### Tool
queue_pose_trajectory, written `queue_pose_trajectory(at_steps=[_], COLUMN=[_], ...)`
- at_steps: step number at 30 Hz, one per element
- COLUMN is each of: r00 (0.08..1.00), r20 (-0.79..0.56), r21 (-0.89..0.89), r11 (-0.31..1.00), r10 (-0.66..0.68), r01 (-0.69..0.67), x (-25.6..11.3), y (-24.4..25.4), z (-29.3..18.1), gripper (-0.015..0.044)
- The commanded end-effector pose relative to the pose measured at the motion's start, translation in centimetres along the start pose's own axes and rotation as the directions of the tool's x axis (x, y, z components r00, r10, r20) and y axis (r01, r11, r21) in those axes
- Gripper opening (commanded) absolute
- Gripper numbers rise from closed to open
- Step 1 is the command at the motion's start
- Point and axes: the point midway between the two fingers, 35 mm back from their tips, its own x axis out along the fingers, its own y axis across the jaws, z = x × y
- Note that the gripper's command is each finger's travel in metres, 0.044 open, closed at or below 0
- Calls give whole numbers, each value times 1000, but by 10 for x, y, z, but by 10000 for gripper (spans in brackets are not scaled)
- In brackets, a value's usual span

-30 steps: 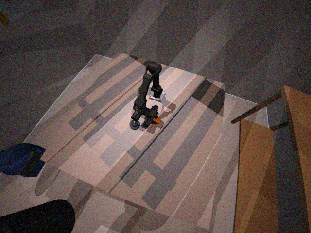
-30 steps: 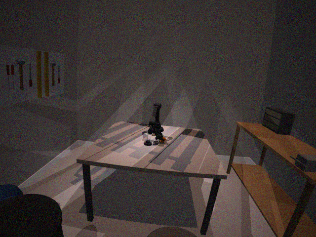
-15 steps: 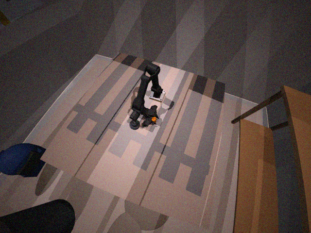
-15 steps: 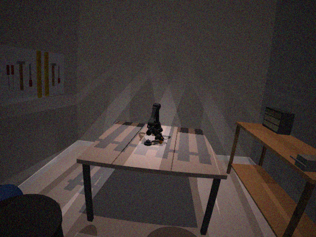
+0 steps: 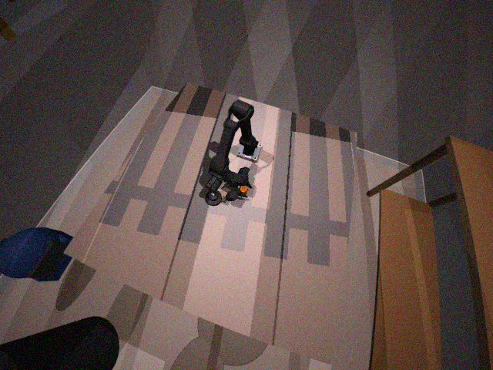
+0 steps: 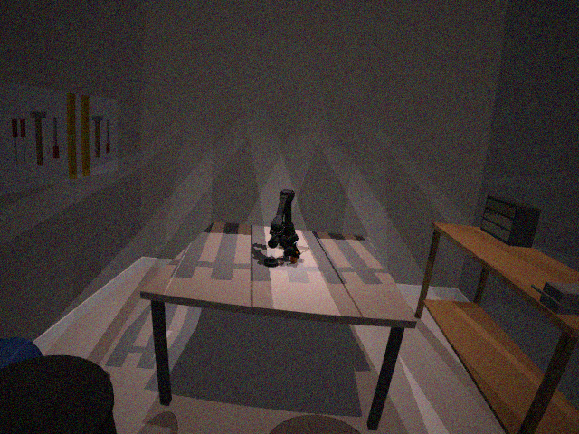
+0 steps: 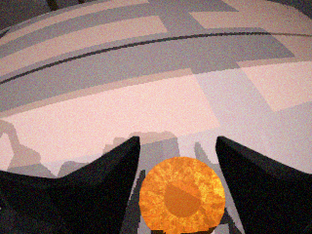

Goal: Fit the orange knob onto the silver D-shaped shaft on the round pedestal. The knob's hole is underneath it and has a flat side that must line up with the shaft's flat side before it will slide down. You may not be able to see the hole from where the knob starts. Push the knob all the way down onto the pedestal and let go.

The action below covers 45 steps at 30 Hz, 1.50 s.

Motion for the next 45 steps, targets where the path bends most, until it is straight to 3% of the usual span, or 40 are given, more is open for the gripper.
queue_pose_trajectory(at_steps=[1, 5, 12, 18, 23, 30, 34, 39, 41, 45], r00=[1000, 1000, 1000, 1000, 1000, 1000, 943, 699, 615, 604], r20=[1, 1, 1, 1, 0, -15, -318, -713, -788, -797], r21=[0, 0, 0, 0, 0, 2, 43, 30, -3, -8], r11=[1000, 1000, 1000, 1000, 1000, 1000, 995, 999, 1000, 1000], r10=[0, 0, 0, 0, 0, 7, 102, 48, 0, -7], r01=[0, 0, 0, 0, 0, -7, -93, -39, -4, 1], x=[0, 0, 0, -2, -46, -47, -42, -57, -65, -66], y=[0, 0, 0, -1, 0, 1, 8, 5, 1, 1], z=[0, 0, 0, 3, 62, 64, 62, 70, 75, 76], gripper=[260, 260, 440, 440, 440, 440, 440, 440, 440, 440])
